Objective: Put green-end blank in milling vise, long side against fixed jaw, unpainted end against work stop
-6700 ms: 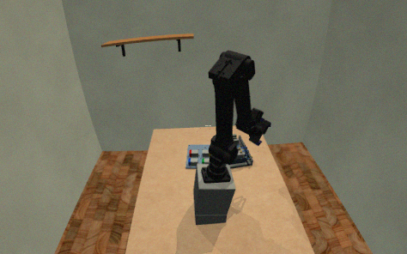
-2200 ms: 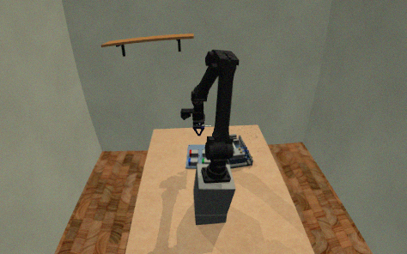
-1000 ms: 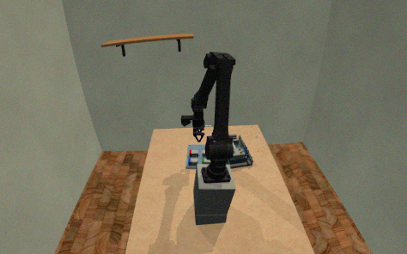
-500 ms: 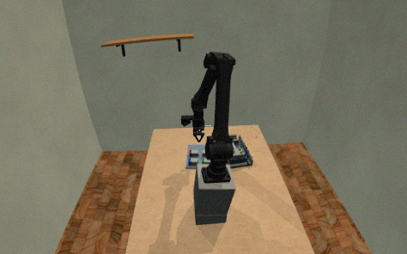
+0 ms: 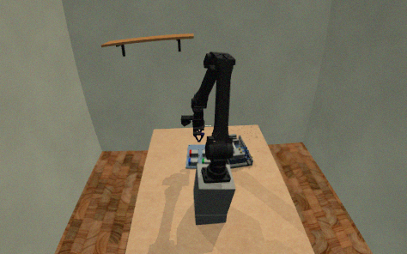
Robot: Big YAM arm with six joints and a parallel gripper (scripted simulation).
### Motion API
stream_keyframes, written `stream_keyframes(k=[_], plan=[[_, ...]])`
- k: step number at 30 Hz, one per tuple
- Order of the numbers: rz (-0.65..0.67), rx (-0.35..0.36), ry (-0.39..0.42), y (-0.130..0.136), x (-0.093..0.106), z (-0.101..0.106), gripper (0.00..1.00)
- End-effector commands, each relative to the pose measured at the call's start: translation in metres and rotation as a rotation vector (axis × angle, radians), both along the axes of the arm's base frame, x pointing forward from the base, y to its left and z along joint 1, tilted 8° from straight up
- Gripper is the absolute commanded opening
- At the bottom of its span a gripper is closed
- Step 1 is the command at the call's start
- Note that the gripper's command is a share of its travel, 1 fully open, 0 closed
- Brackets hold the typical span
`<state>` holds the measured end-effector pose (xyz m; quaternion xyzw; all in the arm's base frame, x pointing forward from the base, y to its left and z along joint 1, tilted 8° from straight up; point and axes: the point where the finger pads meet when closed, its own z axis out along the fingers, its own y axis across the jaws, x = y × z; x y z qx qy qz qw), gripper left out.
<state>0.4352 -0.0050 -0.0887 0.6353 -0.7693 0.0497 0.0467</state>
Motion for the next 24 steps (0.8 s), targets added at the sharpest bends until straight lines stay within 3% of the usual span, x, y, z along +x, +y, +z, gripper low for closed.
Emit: stream_keyframes(k=[1,7,9,13,14,15,16,17,18,20,21,23,24], plan=[[0.013,-0.002,0.006,0.001,0.003,-0.005,1.0],[0.011,-0.002,0.013,-0.002,-0.004,-0.008,1.0],[0.002,-0.002,-0.03,-0.014,-0.005,0.003,1.0],[0.002,-0.005,-0.028,-0.041,-0.045,-0.013,1.0],[0.002,-0.002,0.007,-0.043,-0.057,-0.027,1.0],[0.002,-0.002,0.01,-0.043,-0.058,-0.028,1.0],[0.002,-0.002,0.01,-0.043,-0.058,-0.028,0.0],[0.002,-0.002,0.01,-0.043,-0.058,-0.028,0.0],[0.027,-0.003,-0.026,-0.034,-0.036,-0.022,0.0],[0.027,-0.003,-0.026,-0.034,-0.036,-0.022,0.0],[0.027,-0.003,-0.064,-0.034,-0.027,-0.007,0.0],[0.025,-0.003,-0.055,-0.035,-0.031,-0.01,0.0],[0.004,-0.002,-0.027,-0.043,-0.039,-0.02,0.0]])
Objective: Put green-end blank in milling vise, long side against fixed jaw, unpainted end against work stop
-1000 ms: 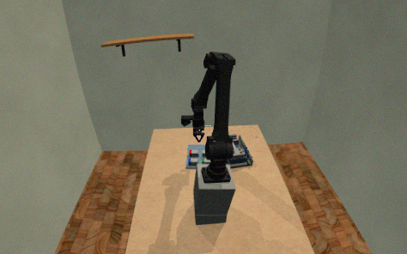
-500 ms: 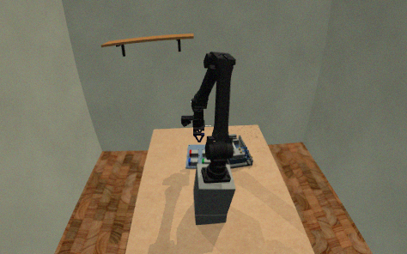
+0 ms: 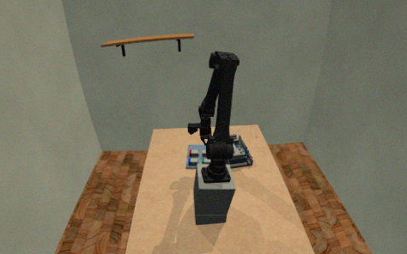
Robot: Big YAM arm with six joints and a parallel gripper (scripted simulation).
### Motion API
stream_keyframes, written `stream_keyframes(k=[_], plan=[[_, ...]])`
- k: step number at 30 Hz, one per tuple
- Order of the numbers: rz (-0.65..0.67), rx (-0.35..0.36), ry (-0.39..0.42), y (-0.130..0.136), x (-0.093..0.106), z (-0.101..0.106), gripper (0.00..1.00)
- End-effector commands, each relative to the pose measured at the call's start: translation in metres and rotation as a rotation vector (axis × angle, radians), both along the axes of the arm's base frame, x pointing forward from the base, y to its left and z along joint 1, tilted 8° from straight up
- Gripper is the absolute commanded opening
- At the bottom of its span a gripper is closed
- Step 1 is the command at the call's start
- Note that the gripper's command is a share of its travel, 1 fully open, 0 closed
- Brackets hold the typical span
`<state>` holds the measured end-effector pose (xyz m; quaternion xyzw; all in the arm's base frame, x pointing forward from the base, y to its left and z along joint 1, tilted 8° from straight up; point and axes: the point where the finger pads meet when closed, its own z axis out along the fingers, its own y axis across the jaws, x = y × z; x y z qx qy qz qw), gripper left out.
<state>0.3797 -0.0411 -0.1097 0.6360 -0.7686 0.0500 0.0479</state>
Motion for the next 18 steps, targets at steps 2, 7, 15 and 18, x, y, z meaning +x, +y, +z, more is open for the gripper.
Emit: stream_keyframes(k=[2,7,15,18], plan=[[0.0,0.001,-0.008,-0.0071,0.0084,-0.0034,0.0],[0.013,0.001,-0.007,-0.0011,0.0084,-0.0036,0.0],[0.012,0.001,-0.007,-0.0013,0.0083,-0.0036,0.0],[0.012,0.001,-0.007,-0.0013,0.0083,-0.0036,0.0]])
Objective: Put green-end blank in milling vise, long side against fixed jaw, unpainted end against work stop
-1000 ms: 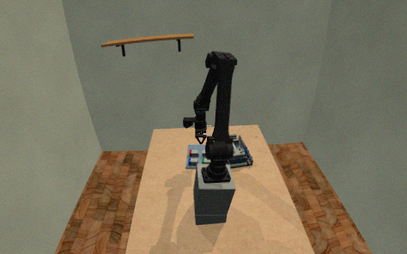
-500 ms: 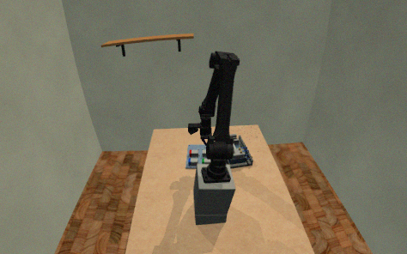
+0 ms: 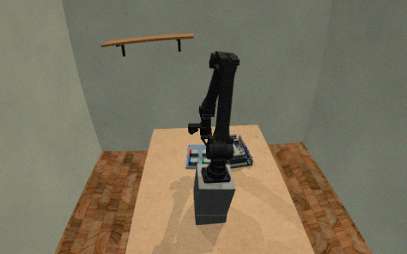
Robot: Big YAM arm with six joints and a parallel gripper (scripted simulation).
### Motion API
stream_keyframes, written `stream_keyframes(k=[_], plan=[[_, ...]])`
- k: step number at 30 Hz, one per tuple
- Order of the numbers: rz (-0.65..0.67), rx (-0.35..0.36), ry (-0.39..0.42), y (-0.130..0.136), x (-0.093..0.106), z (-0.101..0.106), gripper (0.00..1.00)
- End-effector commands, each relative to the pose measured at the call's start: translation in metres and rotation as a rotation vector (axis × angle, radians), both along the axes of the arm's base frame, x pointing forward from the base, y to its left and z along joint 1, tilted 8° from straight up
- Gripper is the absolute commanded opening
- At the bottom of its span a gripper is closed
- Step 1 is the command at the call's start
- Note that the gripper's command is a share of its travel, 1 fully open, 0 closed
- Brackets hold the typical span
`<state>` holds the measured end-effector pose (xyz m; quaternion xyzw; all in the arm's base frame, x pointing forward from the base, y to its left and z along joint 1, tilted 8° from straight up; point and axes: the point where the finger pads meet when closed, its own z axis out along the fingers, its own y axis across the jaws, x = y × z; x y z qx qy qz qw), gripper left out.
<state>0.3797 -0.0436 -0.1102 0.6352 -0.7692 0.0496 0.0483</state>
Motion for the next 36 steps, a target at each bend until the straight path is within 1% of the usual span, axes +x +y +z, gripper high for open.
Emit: stream_keyframes(k=[1,18,19,36], plan=[[0.014,0.001,-0.008,0.0012,0.0083,-0.0032,0.0],[0.014,0.001,-0.008,0.0012,0.0083,-0.0032,0.0],[0.014,0.001,-0.008,0.0012,0.0083,-0.0032,0.64],[0.014,0.001,-0.008,0.0012,0.0083,-0.0032,0.64]])
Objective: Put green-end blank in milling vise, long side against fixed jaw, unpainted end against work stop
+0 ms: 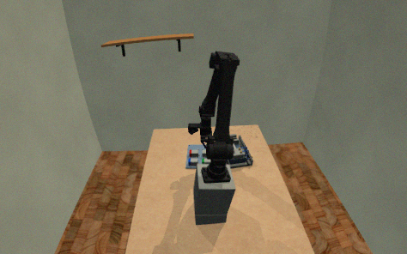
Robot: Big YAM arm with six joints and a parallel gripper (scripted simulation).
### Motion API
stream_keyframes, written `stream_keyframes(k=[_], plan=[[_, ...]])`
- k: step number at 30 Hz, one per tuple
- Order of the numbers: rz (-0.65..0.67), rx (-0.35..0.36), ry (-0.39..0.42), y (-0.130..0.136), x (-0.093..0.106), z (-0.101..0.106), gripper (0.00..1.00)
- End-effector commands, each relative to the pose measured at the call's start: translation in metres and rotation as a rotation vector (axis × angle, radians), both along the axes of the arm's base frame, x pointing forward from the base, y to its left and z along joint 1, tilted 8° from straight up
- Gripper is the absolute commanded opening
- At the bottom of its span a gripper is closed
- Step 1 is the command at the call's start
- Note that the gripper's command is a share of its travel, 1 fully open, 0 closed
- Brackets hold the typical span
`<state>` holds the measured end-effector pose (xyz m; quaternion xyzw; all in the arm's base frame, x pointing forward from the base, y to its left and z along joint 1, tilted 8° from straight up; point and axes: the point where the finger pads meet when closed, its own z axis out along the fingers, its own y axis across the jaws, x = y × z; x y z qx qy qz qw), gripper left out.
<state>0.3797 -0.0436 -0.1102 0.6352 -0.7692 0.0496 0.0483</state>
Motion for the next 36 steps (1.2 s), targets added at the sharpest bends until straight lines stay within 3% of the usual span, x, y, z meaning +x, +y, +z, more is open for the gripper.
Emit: stream_keyframes(k=[1,27,36], plan=[[0.014,0.001,-0.008,0.001,0.008,-0.003,0.64],[0.011,0.001,-0.012,-0.001,0.009,-0.007,0.64],[0.007,0.001,-0.015,-0.005,0.01,-0.023,0.64]])
